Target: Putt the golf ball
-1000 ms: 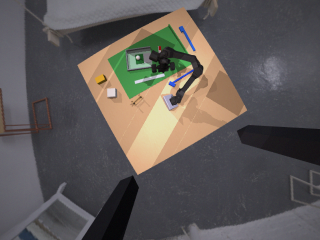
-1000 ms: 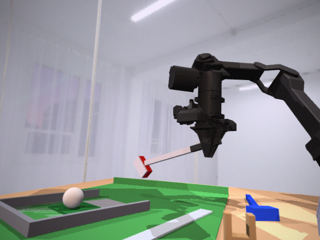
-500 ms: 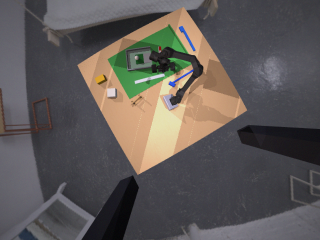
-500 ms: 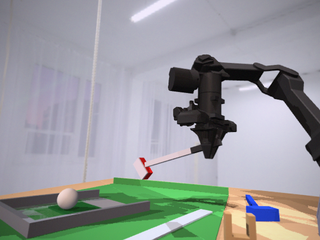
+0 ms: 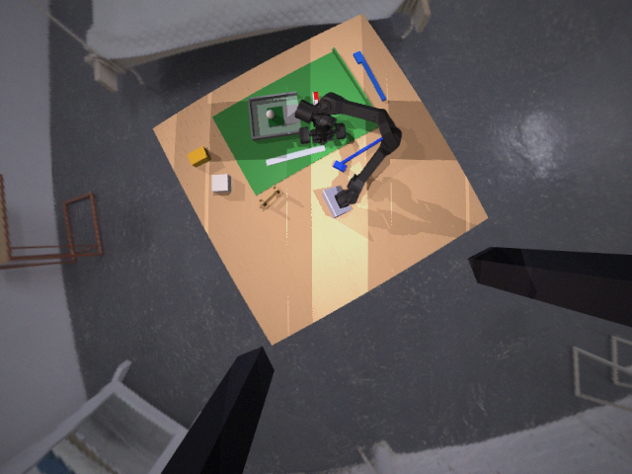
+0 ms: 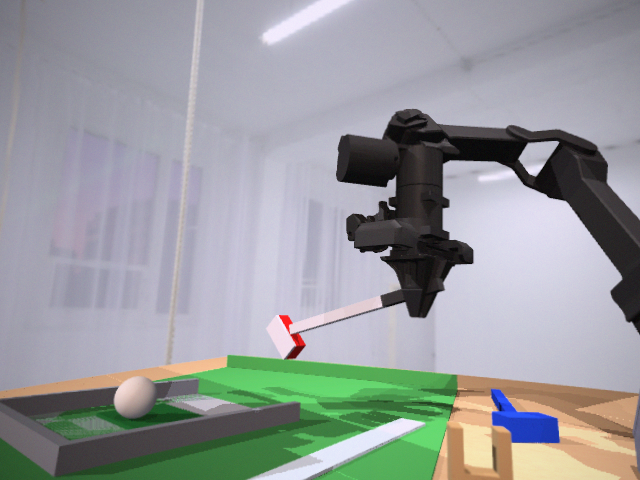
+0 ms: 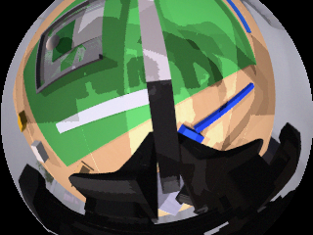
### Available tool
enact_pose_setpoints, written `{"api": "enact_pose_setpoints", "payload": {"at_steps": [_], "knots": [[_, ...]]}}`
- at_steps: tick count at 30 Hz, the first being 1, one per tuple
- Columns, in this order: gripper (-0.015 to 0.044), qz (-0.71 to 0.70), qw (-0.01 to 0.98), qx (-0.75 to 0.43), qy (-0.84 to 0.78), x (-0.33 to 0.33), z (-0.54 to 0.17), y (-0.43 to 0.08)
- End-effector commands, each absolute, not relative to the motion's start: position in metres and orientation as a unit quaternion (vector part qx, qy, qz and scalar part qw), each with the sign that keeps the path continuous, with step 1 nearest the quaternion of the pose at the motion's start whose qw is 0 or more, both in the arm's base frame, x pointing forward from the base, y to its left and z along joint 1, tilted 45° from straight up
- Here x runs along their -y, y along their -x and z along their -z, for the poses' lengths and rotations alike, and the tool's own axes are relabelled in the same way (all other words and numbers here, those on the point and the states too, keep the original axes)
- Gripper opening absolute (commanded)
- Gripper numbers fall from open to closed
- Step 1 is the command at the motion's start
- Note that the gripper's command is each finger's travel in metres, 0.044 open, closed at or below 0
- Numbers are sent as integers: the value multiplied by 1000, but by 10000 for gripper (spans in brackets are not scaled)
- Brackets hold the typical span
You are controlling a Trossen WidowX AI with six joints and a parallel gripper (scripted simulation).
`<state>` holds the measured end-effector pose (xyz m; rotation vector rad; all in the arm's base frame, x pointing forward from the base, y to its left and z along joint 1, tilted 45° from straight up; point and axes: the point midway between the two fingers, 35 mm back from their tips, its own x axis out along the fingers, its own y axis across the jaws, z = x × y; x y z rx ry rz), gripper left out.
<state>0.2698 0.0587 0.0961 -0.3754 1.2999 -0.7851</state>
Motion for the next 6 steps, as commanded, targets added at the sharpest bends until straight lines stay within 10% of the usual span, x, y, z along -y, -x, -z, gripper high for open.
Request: {"api": "enact_pose_setpoints", "payload": {"at_steps": [1,6], "knots": [[0,353,710,-585,170,-59,-96,-270],[0,353,710,-585,170,-59,-96,-270]]}}
